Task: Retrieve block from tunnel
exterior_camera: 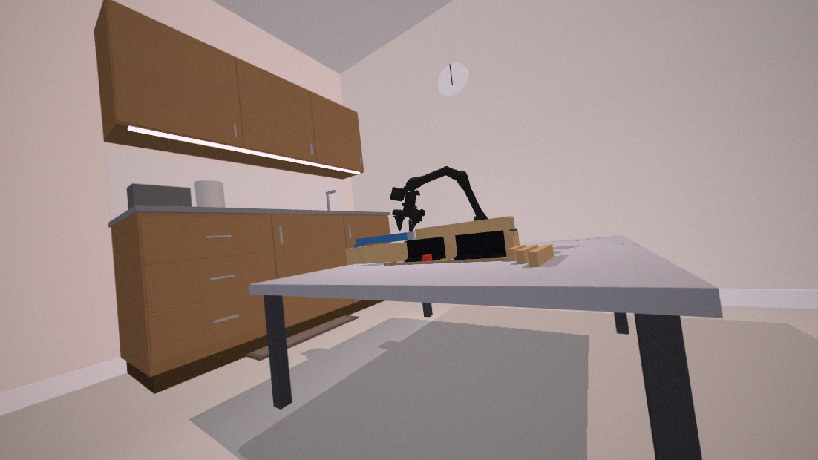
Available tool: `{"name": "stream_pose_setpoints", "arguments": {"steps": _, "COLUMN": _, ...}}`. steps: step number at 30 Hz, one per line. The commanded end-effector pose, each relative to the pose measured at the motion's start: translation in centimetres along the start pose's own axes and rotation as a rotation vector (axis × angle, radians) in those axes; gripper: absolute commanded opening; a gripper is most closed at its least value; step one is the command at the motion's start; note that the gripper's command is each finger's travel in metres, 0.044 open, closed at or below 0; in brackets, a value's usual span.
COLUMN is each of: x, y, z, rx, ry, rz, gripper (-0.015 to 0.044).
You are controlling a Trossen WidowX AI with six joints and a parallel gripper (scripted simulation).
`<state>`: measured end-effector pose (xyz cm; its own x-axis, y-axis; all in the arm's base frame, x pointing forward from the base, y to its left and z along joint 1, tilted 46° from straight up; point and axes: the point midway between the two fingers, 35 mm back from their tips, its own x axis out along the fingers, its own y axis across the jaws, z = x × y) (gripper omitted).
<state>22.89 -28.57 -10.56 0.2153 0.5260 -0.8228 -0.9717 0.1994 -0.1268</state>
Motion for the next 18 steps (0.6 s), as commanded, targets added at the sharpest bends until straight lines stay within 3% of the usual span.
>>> {"name": "stream_pose_setpoints", "arguments": {"steps": 1, "x": 0.9, "y": 0.2, "z": 0.4, "rx": -0.002, "ry": -0.010, "rz": 0.002, "gripper": 0.0440}}
{"name": "stream_pose_setpoints", "arguments": {"steps": 18, "x": 3.4, "y": 0.7, "z": 0.9, "rx": -0.002, "ry": -0.011, "rz": 0.001, "gripper": 0.0440}}
